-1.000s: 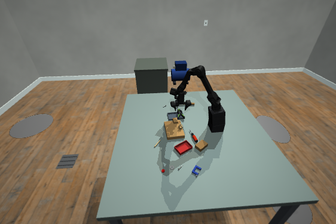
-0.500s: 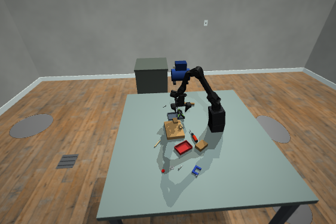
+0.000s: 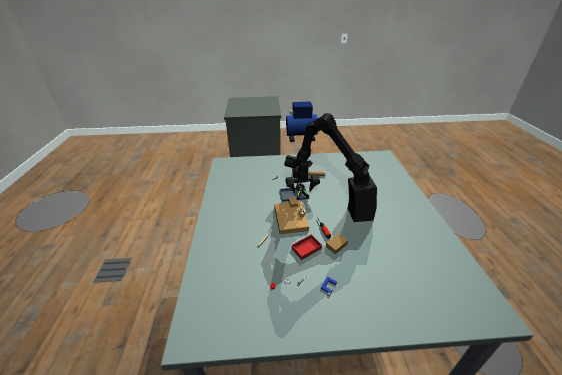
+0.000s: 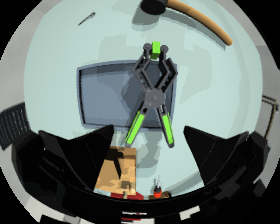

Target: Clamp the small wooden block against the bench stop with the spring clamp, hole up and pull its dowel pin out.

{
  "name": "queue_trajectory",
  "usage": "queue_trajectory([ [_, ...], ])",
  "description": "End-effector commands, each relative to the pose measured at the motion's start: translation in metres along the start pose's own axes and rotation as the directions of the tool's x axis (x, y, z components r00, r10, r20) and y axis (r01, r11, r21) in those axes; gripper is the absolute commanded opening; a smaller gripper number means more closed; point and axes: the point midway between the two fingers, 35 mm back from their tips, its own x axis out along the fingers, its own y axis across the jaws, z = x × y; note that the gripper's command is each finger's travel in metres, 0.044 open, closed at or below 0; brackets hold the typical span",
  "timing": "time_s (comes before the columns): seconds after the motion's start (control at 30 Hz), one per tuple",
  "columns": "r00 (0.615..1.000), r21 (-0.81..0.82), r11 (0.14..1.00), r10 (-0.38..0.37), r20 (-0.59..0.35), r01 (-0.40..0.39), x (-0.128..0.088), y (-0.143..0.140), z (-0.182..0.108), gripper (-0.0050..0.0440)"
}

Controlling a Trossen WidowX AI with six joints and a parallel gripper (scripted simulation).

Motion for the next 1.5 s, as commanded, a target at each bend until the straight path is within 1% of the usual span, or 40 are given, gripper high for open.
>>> queue_trajectory([
  [0.0, 1.000, 0.003, 1.000, -0.008, -0.006, 0.008, 0.008, -0.002, -0.001, 0.0440],
  [0.2, 1.000, 0.003, 1.000, -0.008, -0.006, 0.008, 0.018, -0.002, -0.001, 0.0440],
  [1.1, 1.000, 0.003, 1.000, -0.008, -0.006, 0.008, 0.019, -0.002, -0.001, 0.0440],
  [1.33, 1.000, 0.001, 1.000, -0.007, -0.006, 0.007, 0.018, -0.002, -0.001, 0.0370],
  [1.4, 1.000, 0.001, 1.000, -0.007, -0.006, 0.007, 0.018, -0.002, -0.001, 0.0370],
  [1.47, 1.000, 0.001, 1.000, -0.007, -0.006, 0.007, 0.018, -0.002, -0.001, 0.0357],
])
